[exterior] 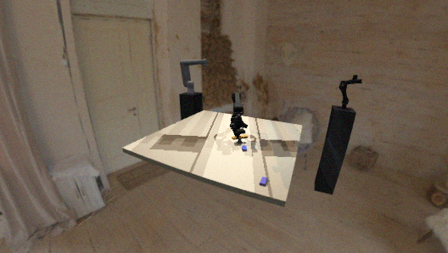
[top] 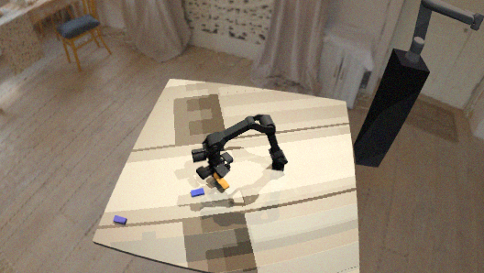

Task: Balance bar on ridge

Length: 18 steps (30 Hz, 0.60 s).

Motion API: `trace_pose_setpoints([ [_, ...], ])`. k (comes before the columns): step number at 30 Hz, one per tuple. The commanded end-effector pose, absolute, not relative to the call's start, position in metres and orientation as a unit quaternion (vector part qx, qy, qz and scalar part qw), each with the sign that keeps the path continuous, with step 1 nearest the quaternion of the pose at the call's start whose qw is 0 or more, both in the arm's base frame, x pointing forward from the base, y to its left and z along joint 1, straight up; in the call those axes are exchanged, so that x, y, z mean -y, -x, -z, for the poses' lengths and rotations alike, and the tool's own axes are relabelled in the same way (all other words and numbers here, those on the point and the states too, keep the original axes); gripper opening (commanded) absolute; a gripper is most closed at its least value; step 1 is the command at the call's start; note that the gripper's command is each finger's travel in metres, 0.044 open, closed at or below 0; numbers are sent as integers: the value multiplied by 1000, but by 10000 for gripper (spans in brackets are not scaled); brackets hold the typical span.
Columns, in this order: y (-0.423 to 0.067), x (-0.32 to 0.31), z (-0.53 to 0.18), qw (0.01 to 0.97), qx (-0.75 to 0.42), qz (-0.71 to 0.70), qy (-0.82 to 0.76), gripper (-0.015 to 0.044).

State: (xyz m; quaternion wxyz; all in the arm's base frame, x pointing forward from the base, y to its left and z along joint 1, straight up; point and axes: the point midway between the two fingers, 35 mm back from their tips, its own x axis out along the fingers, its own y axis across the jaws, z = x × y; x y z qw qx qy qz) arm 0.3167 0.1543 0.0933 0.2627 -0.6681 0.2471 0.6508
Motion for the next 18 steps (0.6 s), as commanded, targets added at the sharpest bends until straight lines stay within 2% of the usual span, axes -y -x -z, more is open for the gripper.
trace_pose_setpoints([
  [1,-316,-155,-92,264,-247,-651,667,0],
  [18,-317,-154,-91,264,-247,-651,667,0],
])
